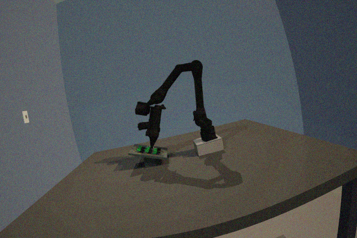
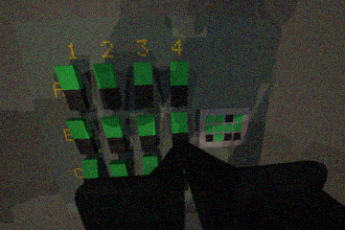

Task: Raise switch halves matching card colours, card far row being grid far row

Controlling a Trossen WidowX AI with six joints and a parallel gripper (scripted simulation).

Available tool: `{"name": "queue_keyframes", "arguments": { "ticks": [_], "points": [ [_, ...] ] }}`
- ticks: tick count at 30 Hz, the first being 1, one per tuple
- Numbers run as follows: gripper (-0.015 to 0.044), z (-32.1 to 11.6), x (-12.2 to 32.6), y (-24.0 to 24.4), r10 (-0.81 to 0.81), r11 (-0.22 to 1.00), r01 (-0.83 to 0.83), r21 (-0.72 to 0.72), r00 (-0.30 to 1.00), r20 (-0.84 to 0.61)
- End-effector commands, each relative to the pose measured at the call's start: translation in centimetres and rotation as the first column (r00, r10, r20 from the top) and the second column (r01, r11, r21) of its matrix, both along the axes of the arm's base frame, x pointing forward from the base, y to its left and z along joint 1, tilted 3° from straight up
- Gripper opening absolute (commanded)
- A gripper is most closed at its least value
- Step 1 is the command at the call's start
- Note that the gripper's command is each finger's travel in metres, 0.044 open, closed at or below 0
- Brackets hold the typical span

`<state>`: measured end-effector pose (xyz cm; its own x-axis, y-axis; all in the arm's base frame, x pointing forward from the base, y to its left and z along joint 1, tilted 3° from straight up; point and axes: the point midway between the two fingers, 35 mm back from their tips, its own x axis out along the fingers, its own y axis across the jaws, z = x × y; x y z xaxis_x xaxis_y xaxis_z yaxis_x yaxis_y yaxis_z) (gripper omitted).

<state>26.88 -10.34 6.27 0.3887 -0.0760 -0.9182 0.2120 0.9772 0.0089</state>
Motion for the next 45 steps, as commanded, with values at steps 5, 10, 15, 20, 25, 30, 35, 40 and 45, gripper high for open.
{"name": "queue_keyframes", "arguments": {
  "ticks": [5,10,15,20,25,30,35,40,45],
  "points": [
    [0.0000,-0.1,0.1,0.0,-0.004,1.000,0.004,0.001,1.000,0.003],
    [0.0000,-0.2,0.1,0.0,-0.004,1.000,0.004,0.001,1.000,0.003],
    [0.0000,-0.2,0.2,0.0,-0.004,1.000,0.004,0.001,1.000,0.003],
    [0.0000,-0.3,0.2,0.0,-0.004,1.000,0.004,0.001,1.000,0.003],
    [0.0000,1.9,-0.5,0.0,-0.001,1.000,0.001,0.002,1.000,-0.008],
    [0.0000,5.7,-2.1,0.4,-0.003,1.000,0.003,0.006,1.000,-0.023],
    [0.0000,6.1,-1.5,1.8,-0.003,1.000,0.003,0.008,1.000,-0.024],
    [0.0000,6.8,-0.6,4.3,-0.003,1.000,0.003,0.010,1.000,-0.022],
    [0.0000,6.8,-0.6,4.3,-0.003,1.000,0.003,0.010,1.000,-0.022]
  ]
}}
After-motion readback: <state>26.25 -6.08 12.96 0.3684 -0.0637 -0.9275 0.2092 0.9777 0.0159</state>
